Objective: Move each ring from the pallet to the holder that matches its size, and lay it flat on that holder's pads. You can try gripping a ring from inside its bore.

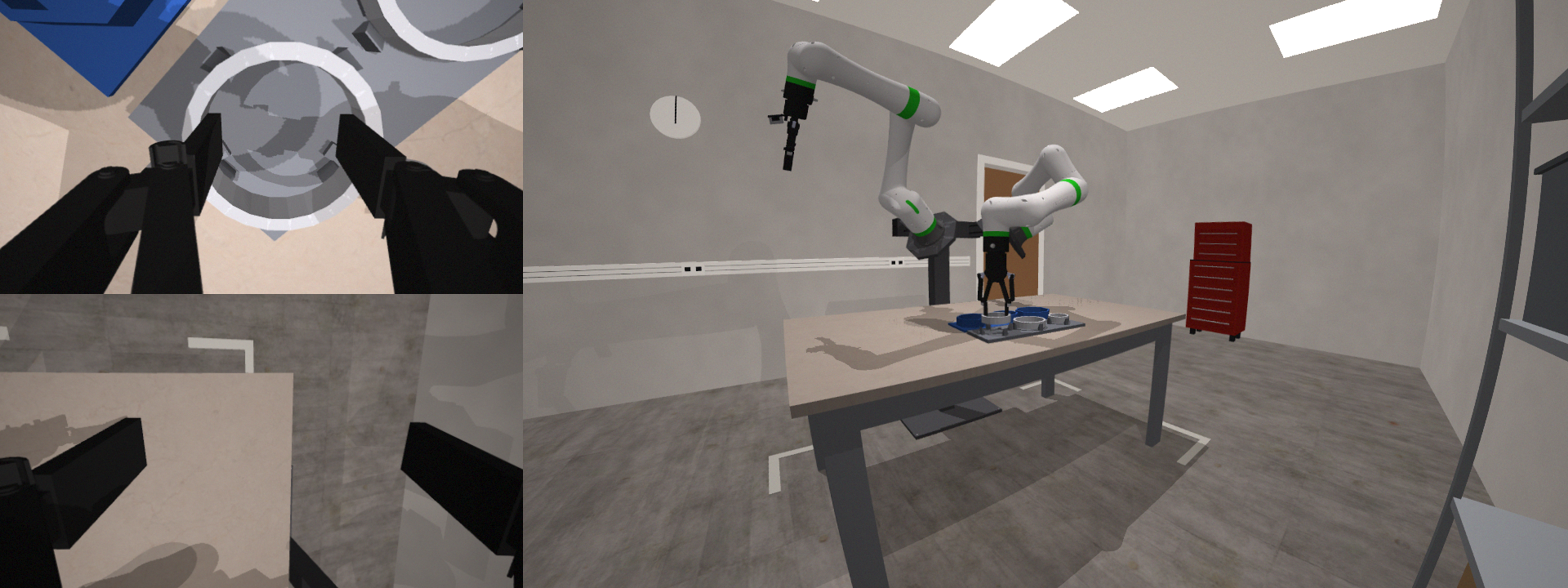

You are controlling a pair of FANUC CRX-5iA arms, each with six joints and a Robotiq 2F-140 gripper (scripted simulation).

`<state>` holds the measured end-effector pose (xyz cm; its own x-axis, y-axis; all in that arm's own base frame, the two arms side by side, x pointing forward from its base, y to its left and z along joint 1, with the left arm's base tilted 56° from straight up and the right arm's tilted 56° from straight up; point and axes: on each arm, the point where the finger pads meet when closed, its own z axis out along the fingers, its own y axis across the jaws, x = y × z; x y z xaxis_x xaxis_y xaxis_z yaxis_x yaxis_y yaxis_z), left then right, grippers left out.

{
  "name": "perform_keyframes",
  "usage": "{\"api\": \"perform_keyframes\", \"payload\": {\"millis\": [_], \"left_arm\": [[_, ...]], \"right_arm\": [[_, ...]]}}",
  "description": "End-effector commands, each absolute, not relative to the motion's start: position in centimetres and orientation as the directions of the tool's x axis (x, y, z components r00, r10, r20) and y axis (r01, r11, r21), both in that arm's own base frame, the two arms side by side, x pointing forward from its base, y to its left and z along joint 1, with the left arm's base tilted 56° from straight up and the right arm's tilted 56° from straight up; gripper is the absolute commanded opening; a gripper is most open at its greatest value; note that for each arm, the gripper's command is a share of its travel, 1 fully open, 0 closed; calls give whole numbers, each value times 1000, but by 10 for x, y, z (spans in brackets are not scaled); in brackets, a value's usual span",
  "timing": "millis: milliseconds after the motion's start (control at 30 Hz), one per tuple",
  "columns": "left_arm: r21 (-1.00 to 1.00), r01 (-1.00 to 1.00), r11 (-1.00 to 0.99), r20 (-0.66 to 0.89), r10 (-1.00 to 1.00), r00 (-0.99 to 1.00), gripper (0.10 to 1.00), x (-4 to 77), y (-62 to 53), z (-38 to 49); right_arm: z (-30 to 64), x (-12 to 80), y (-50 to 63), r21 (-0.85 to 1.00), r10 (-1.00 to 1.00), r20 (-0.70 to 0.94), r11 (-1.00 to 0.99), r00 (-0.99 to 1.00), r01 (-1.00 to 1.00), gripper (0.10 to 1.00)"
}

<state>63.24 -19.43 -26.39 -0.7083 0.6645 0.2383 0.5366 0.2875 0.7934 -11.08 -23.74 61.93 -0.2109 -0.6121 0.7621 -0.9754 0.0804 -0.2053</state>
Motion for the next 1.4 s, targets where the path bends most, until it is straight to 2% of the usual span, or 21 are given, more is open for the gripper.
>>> {"api": "perform_keyframes", "payload": {"millis": [0,1367], "left_arm": [[793,537,288,237,666,-708,531,633,-196,-263],[793,537,288,237,666,-708,531,648,-174,-281]], "right_arm": [[620,-111,-237,-205,-611,763,81,-211,-975,1000],[620,-111,-237,-205,-611,763,81,-211,-975,1000]]}}
